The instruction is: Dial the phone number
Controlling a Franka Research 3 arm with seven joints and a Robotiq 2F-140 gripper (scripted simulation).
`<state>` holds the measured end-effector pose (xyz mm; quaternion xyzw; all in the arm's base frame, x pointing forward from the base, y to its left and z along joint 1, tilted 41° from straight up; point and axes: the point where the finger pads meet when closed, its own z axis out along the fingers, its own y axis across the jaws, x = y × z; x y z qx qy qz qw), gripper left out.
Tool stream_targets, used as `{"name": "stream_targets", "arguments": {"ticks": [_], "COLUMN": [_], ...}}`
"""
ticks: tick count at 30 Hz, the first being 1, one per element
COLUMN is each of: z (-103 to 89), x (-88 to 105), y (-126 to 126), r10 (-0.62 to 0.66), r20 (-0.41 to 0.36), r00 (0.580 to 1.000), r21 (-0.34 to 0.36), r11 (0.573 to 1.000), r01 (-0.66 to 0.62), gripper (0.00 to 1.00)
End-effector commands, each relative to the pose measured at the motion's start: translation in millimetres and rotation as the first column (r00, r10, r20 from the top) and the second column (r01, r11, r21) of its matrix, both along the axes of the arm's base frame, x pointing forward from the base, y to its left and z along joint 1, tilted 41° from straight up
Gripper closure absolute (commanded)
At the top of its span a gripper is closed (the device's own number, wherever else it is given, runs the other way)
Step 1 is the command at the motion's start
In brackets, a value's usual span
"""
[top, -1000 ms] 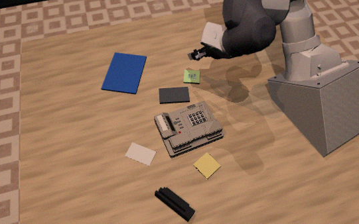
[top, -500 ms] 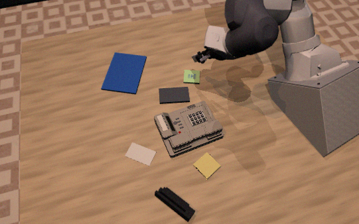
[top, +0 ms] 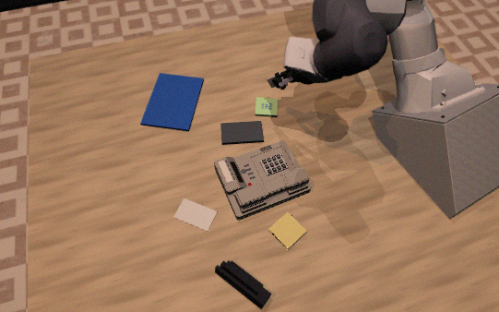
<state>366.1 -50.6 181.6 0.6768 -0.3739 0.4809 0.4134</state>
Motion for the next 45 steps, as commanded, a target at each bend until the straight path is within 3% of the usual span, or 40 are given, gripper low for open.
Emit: {"name": "stream_targets", "arguments": {"ticks": [1,3,4,24,25,27,28,29,31,36,42,45], "z": [-1.2,-1.2,-14.3,-14.3,-24.8,-24.8,-32.8,-38.0,-41.1,-18.1,21.2,25.9], "x": [-1.1,-1.1,-15.1,-15.1,-28.6,-28.6,-41.1,-52.3,-70.1,-89.9,-96.7,-97.8], "y": [0.1,0.1,0.6,0.6,2.2,2.2,4.7,7.8,14.0,16.0,-9.4,-13.9], "r10": [0.002,0.002,0.012,0.012,0.028,0.028,0.05,0.067,0.089,0.151,0.187,0.196], "r20": [-0.019,-0.019,-0.151,-0.151,-0.277,-0.277,-0.391,-0.444,-0.483,-0.541,-0.531,-0.533], "r00": [1.0,1.0,0.988,0.988,0.961,0.961,0.919,0.893,0.871,0.827,0.826,0.823], "r21": [-0.002,-0.002,-0.002,-0.002,0.006,0.006,0.023,0.038,0.058,0.092,0.095,0.102], "r11": [1.0,1.0,1.0,1.0,1.0,1.0,0.999,0.998,0.996,0.988,0.982,0.981], "r01": [-0.002,-0.002,-0.012,-0.012,-0.027,-0.027,-0.045,-0.056,-0.07,-0.121,-0.161,-0.167], "gripper": [1.0,1.0,1.0,1.0,1.0,1.0,1.0,1.0,1.0,1.0,1.0,1.0]}}
